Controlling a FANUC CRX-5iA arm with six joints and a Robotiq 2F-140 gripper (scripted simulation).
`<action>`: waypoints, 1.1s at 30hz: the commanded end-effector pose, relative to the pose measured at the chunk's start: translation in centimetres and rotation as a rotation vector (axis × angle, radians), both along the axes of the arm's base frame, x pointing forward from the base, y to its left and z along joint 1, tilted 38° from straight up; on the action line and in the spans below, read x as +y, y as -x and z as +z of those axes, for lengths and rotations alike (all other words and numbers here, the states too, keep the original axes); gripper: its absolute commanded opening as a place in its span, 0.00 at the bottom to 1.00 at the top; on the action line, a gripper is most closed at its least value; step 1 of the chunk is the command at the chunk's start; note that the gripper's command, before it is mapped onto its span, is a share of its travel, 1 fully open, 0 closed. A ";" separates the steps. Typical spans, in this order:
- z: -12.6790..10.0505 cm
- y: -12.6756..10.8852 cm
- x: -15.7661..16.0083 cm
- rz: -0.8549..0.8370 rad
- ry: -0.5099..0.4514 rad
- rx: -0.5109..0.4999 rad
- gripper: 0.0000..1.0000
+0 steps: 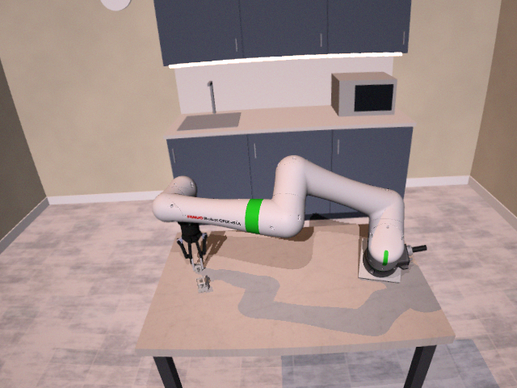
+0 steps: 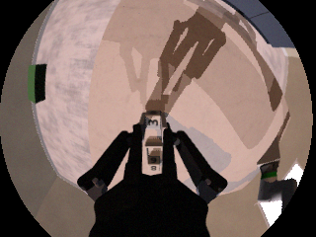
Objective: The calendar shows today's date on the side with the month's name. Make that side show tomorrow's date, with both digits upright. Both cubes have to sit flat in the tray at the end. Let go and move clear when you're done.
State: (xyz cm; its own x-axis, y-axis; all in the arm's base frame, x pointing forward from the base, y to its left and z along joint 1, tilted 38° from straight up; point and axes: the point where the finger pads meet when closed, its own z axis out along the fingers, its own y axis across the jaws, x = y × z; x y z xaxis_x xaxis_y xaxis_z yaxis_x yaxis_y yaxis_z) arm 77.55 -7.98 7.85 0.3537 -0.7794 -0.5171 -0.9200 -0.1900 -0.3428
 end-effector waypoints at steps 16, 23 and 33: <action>0.0 0.0 0.0 0.000 0.000 0.000 0.35; 0.0 0.0 0.0 0.000 0.000 0.000 0.35; 0.8 0.2 -0.6 0.000 0.000 0.000 0.35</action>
State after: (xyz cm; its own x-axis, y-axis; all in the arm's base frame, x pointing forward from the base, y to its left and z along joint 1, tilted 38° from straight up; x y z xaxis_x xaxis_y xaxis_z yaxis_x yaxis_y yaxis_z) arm 77.48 -8.22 8.16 0.3537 -0.7794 -0.5172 -0.9200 -0.1900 -0.3429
